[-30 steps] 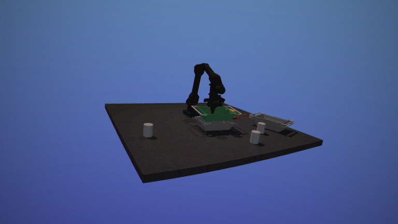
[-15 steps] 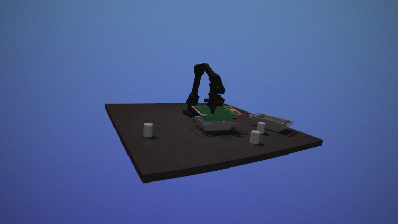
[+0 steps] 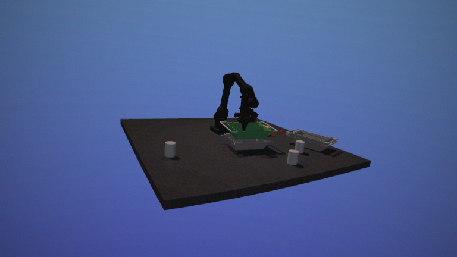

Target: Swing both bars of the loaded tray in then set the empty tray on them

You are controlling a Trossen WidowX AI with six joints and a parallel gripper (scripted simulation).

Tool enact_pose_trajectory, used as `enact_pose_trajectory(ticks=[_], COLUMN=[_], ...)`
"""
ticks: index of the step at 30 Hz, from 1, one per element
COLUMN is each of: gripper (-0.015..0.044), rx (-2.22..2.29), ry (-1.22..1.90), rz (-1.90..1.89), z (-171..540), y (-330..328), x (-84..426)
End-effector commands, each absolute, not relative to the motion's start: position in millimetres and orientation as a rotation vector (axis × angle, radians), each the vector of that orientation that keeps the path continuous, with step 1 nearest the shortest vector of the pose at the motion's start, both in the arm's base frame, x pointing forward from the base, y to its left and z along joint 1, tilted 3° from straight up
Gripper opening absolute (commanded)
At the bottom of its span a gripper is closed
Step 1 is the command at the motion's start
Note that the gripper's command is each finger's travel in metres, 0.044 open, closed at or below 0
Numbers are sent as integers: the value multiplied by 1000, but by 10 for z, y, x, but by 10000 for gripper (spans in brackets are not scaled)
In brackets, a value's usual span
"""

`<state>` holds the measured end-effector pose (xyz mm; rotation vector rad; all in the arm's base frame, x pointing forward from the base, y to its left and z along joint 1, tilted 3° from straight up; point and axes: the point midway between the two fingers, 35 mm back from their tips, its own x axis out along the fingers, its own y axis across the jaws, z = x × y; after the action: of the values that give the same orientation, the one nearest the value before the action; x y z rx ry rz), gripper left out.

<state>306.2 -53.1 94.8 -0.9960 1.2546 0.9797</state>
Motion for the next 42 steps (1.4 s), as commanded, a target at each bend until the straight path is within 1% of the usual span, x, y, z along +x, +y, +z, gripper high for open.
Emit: enact_pose_trajectory(ticks=[1, 15, 23, 42], gripper=[0, 0, 0, 279], rx=[-975, -991, -975, -975], ry=[1279, 1260, 1279, 1279], rz=[1003, 985, 1003, 1003], z=[885, 933, 885, 885], y=[-514, -527, -514, -514], x=[2995, 3047, 2995, 2995])
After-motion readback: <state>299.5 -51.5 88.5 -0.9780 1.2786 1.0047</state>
